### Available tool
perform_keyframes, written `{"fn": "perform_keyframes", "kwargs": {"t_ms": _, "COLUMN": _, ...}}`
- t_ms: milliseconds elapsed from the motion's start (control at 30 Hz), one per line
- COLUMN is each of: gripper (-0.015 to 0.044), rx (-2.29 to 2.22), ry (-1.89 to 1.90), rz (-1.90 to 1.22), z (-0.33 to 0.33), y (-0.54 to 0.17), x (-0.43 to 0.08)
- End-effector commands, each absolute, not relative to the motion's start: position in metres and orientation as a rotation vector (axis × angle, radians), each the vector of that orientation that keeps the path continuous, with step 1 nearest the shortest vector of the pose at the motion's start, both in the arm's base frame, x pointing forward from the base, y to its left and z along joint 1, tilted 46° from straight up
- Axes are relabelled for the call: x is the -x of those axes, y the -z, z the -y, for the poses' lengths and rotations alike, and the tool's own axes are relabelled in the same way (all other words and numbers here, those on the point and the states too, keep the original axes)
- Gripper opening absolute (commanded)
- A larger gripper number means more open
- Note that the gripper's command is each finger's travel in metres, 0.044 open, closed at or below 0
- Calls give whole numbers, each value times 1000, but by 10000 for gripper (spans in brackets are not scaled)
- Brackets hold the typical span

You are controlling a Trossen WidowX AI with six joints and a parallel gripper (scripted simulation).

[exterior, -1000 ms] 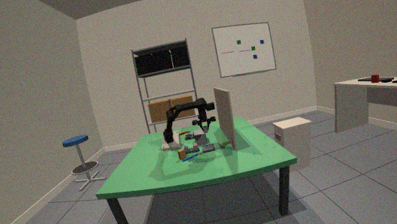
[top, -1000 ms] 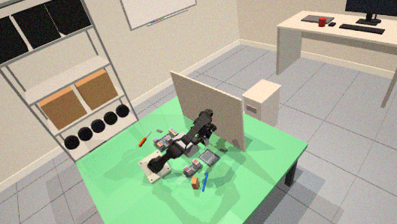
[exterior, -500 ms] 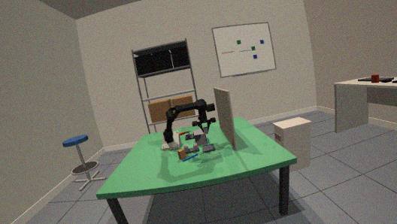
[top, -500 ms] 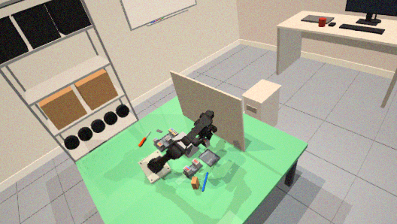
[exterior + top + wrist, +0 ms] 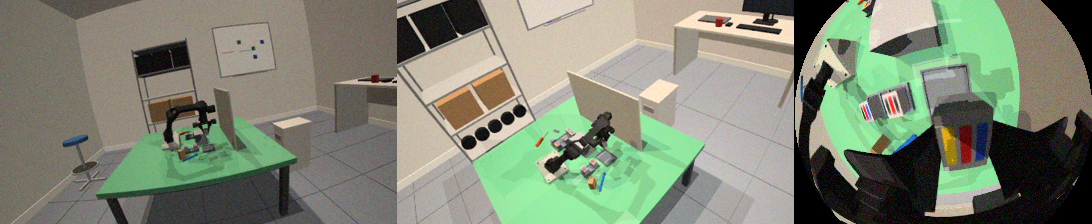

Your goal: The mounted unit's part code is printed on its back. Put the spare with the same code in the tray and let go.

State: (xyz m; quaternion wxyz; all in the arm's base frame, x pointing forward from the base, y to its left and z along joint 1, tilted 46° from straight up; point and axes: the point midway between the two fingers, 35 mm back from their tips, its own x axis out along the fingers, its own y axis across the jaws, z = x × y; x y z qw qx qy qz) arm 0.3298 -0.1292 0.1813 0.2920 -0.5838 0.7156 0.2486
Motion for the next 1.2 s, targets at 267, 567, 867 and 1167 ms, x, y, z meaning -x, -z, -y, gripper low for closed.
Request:
{"fn": "perform_keyframes", "kwargs": {"t_ms": 267, "gripper": 0, "rx": 1558, "ry": -671, "rz": -1913, "z": 137, "y": -173, "x": -328}}
{"fn": "perform_keyframes", "kwargs": {"t_ms": 567, "gripper": 0, "rx": 1558, "ry": -671, "rz": -1912, "z": 142, "y": -168, "x": -328}}
{"fn": "perform_keyframes", "kwargs": {"t_ms": 867, "gripper": 0, "rx": 1558, "ry": -671, "rz": -1912, "z": 147, "y": -164, "x": -328}}
{"fn": "perform_keyframes", "kwargs": {"t_ms": 1167, "gripper": 0, "rx": 1558, "ry": -671, "rz": -1911, "z": 152, "y": -159, "x": -327}}
